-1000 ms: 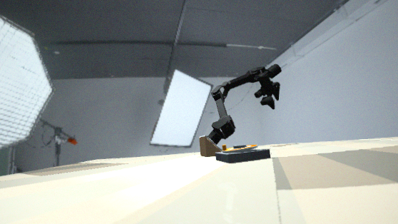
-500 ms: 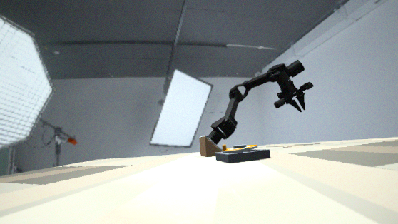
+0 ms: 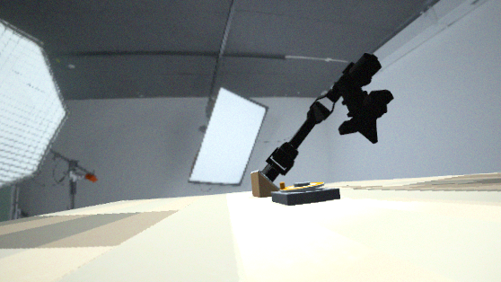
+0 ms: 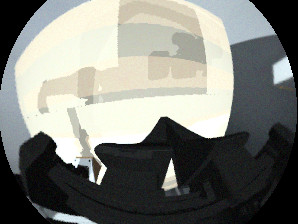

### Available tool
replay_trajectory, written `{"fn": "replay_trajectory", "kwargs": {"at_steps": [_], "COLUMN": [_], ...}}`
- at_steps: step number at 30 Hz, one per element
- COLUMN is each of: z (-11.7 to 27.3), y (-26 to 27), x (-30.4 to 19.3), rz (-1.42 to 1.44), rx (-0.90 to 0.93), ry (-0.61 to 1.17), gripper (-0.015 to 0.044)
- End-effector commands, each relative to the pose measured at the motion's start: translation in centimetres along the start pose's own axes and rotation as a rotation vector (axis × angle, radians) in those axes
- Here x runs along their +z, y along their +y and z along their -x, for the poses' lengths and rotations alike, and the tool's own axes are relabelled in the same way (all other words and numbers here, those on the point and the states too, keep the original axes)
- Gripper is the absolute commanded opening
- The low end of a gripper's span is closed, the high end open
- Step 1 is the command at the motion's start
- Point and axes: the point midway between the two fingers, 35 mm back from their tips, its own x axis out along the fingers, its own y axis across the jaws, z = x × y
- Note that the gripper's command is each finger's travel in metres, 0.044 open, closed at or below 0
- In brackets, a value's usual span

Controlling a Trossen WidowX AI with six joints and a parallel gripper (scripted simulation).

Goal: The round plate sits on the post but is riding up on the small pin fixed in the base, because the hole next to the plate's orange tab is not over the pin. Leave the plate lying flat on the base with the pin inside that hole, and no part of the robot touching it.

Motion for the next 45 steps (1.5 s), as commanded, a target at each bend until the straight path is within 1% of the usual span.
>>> {"fn": "replay_trajectory", "kwargs": {"at_steps": [1, 2, 4, 8, 10, 11, 14, 22, 31, 45], "z": [-0.6, -0.6, -0.7, -0.6, -0.6, -0.6, -0.6, -0.9, -5.2, -5.0], "y": [-1.7, -2.0, -2.1, -1.3, -0.3, -0.2, 1.2, 1.3, 2.2, 3.3], "x": [-7.0, -8.9, -10.4, -18.6, -22.0, -22.3, -25.2, -25.5, -25.9, -25.9], "rz": [-0.367, -0.469, -0.552, -1.019, -1.223, -1.242, -1.433, -1.451, -1.451, -1.451], "rx": [0.022, 0.027, 0.031, 0.062, 0.082, 0.084, 0.109, 0.111, 0.113, 0.113], "ry": [0.086, 0.106, 0.122, 0.198, 0.226, 0.229, 0.253, 0.255, 0.253, 0.254], "gripper": [0.0000, 0.0000, 0.0000, 0.0000, 0.0000, 0.0000, 0.0000, 0.0000, 0.0000, 0.0000]}}
